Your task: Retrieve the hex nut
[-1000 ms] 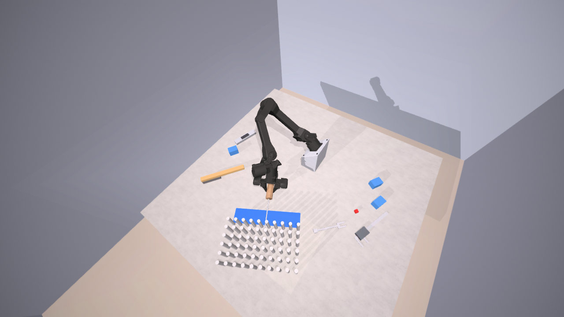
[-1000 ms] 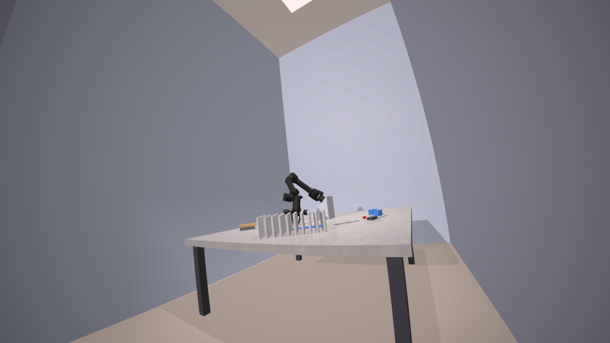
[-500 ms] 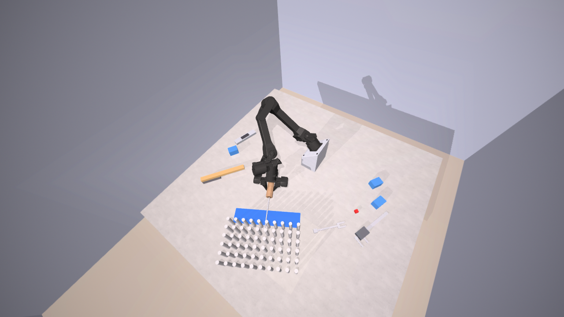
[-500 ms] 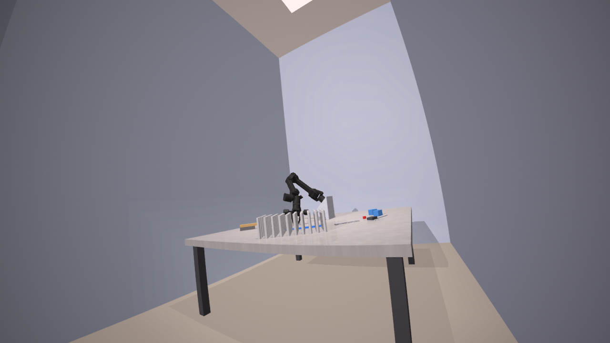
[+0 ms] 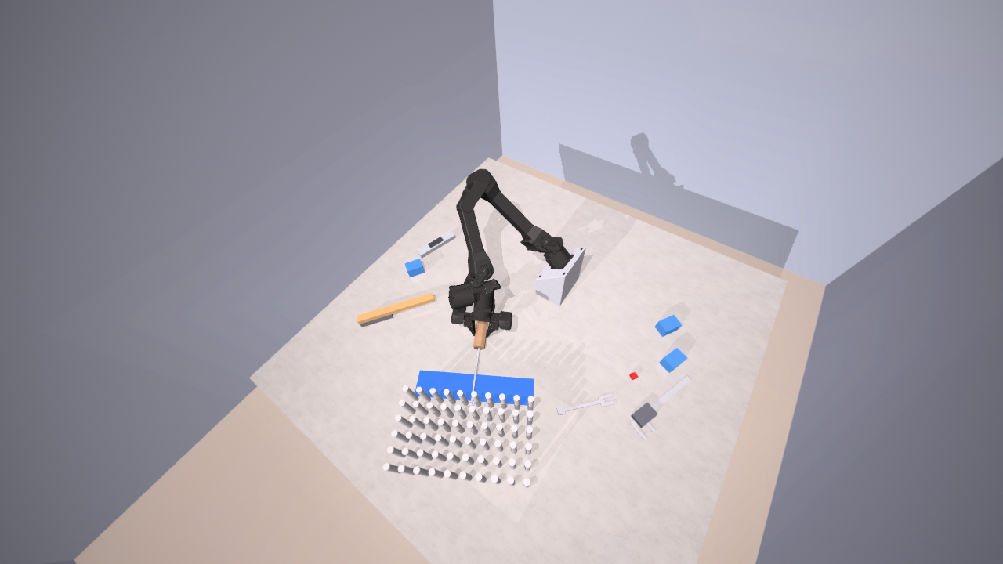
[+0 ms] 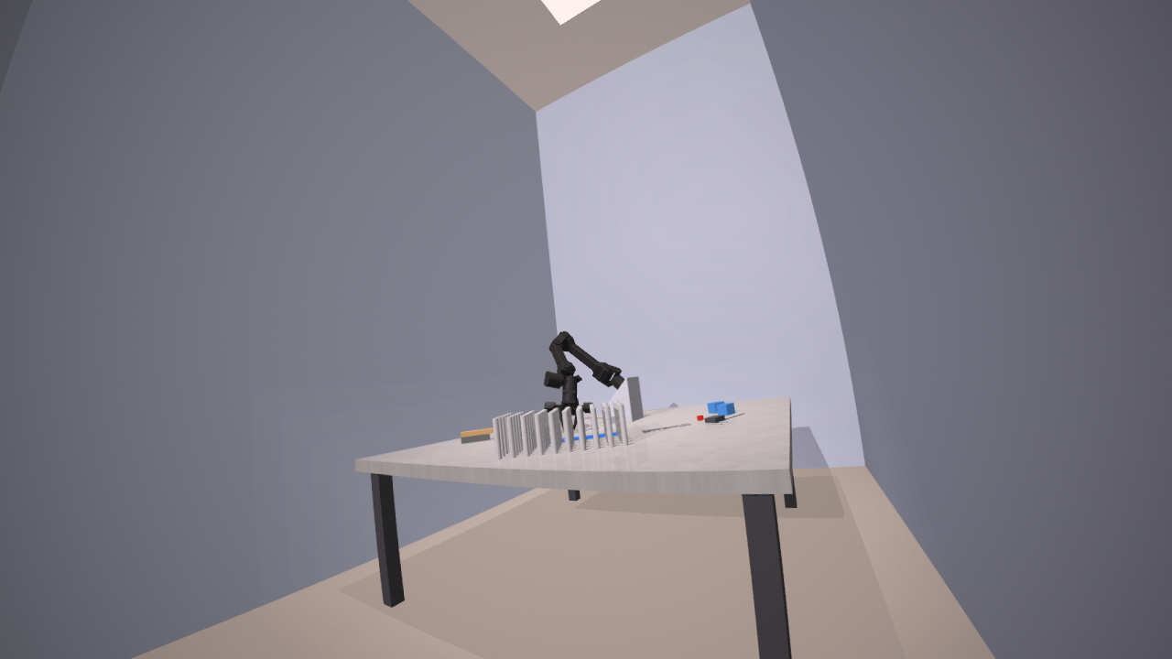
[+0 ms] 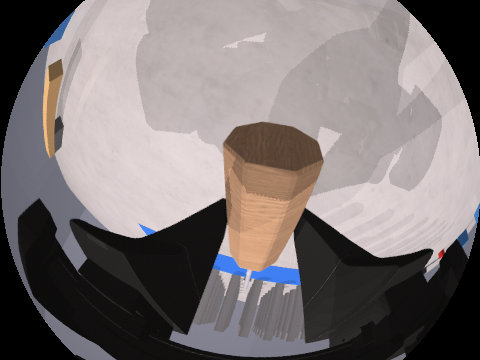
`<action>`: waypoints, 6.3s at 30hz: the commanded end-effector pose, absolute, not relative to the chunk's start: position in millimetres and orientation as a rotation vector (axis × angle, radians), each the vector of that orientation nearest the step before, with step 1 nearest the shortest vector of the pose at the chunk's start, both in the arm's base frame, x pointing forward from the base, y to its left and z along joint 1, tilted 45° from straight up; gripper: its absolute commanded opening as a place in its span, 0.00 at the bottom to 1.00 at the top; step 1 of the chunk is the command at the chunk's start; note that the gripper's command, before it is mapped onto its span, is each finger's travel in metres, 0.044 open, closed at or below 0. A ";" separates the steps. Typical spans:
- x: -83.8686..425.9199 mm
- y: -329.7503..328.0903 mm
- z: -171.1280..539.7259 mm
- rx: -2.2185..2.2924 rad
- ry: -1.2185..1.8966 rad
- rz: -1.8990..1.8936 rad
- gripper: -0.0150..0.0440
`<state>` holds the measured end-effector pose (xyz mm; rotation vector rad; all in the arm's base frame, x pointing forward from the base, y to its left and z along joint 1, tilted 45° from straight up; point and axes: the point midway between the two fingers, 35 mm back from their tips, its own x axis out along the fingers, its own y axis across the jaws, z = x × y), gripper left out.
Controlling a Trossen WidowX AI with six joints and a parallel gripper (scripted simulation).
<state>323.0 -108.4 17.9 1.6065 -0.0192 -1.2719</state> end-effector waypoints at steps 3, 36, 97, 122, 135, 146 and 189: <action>319.2 -110.9 20.5 1.608 -0.021 -1.269 0.25; 306.7 -115.2 27.1 1.606 -0.019 -1.270 0.25; 274.5 -39.2 125.9 1.619 -0.010 -1.285 0.25; 269.0 -89.8 173.5 1.532 0.137 -1.373 0.25; 255.3 -132.5 209.7 1.489 0.230 -1.374 0.25; 232.5 -164.2 240.1 1.434 0.314 -1.358 0.25; 127.5 -215.1 338.5 1.199 0.446 -1.221 0.25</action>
